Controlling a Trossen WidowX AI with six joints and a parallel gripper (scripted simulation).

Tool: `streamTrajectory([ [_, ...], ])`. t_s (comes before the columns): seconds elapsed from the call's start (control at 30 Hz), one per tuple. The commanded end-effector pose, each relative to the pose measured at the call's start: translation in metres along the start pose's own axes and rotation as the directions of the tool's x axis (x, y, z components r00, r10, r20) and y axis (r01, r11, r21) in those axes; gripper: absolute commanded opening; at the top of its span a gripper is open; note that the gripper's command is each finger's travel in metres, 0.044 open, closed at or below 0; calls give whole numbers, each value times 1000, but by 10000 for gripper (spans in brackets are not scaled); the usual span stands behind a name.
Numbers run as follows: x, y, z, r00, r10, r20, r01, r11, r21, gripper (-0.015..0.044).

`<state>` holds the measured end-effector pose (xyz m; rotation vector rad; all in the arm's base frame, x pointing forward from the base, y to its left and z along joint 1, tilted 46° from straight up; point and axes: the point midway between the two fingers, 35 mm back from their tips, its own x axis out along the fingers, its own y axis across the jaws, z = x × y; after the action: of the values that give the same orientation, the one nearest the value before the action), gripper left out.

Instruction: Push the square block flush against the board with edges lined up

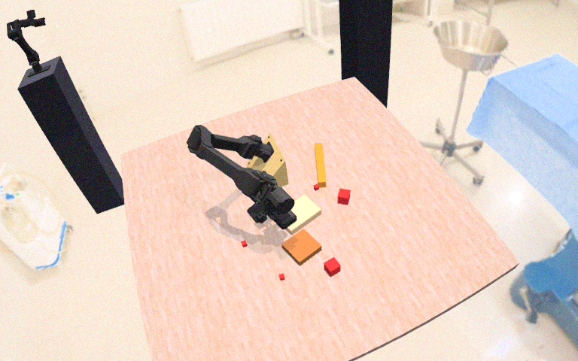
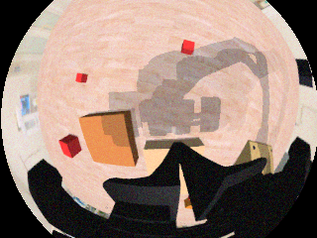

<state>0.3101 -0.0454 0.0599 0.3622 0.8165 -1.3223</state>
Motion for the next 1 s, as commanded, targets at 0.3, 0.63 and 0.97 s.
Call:
streamTrajectory([
  [0.3,54,-1,3,1000,0,10,0,1000,18,0],
  [0.63,54,0,-6,1000,1,8,-1,1000,18,0],
  [0.97,54,0,-16,1000,1,7,-1,1000,18,0],
])
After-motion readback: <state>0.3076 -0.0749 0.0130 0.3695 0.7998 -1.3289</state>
